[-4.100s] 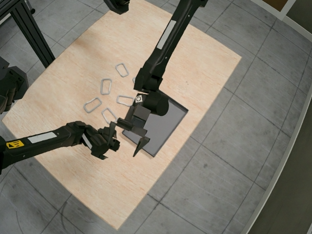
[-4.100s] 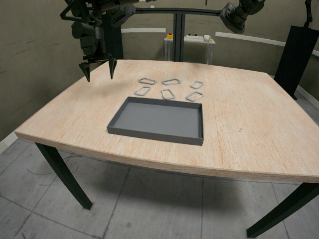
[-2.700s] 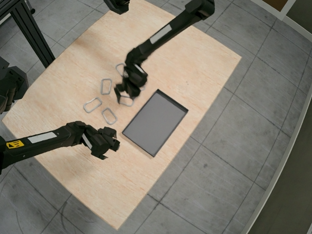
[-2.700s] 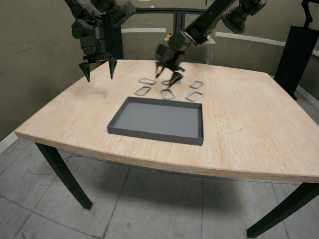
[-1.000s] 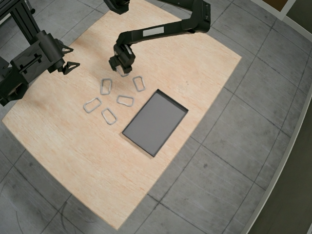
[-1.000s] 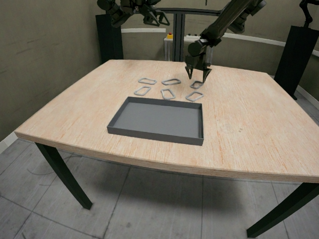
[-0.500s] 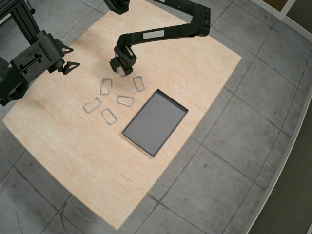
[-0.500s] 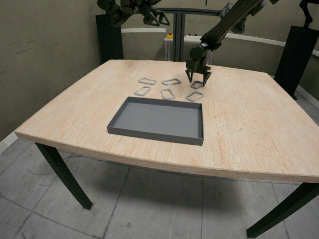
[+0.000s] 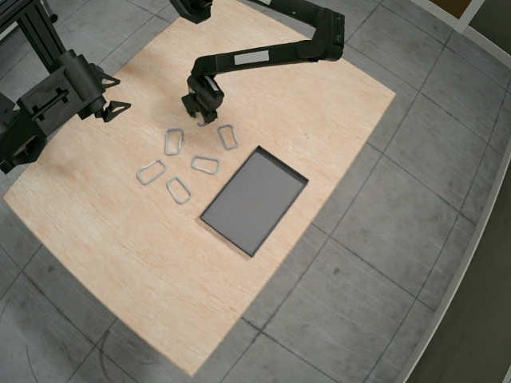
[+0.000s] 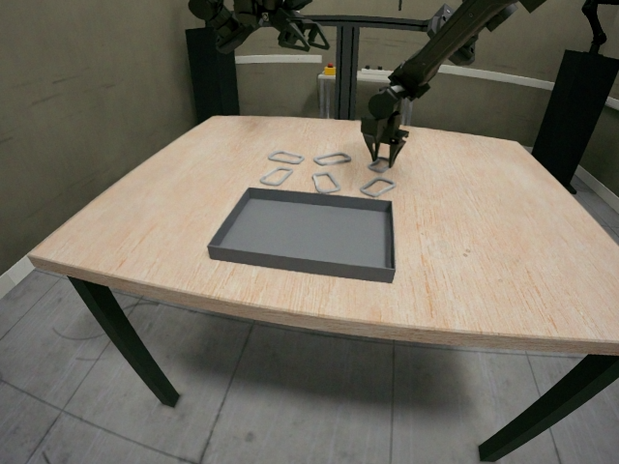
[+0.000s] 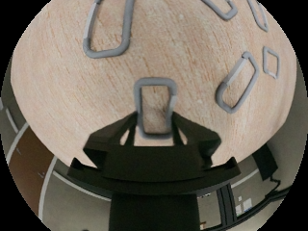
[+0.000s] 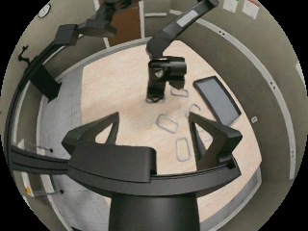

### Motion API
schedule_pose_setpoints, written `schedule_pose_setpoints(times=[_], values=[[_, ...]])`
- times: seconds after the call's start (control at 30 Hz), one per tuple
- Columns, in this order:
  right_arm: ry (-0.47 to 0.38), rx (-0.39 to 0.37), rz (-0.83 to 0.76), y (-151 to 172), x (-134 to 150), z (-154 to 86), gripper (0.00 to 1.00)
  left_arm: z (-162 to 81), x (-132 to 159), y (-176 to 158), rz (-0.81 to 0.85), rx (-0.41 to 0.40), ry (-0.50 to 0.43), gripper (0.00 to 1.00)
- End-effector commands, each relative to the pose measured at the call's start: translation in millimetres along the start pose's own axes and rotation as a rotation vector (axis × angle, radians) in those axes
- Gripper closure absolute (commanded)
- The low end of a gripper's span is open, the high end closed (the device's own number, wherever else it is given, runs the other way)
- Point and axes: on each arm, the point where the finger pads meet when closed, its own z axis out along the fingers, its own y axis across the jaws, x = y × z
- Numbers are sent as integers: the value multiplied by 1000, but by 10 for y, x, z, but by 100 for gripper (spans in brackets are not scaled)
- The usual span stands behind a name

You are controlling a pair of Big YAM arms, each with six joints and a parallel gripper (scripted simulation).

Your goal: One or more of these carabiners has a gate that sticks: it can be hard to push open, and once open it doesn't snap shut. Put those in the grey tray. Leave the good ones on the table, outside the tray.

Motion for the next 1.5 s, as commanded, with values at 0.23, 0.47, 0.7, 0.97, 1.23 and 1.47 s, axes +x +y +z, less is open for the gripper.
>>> schedule_pose_setpoints(times=[0.23,0.47,0.7,0.97,1.23,1.47], values=[[-3,15,16,-49,-5,13,0,-30,5,-1,5,3,-3,17],[-3,15,16,-49,-5,13,0,-48,-36,14,60,8,-4,0],[-3,15,16,-49,-5,13,0,-223,-155,118,268,91,-19,0],[-3,15,16,-49,-5,13,0,-336,-176,92,524,180,-28,0],[-3,15,16,-49,-5,13,0,-482,-151,79,885,281,-57,0],[-3,15,16,-49,-5,13,0,-622,-118,73,1159,367,-106,0]])
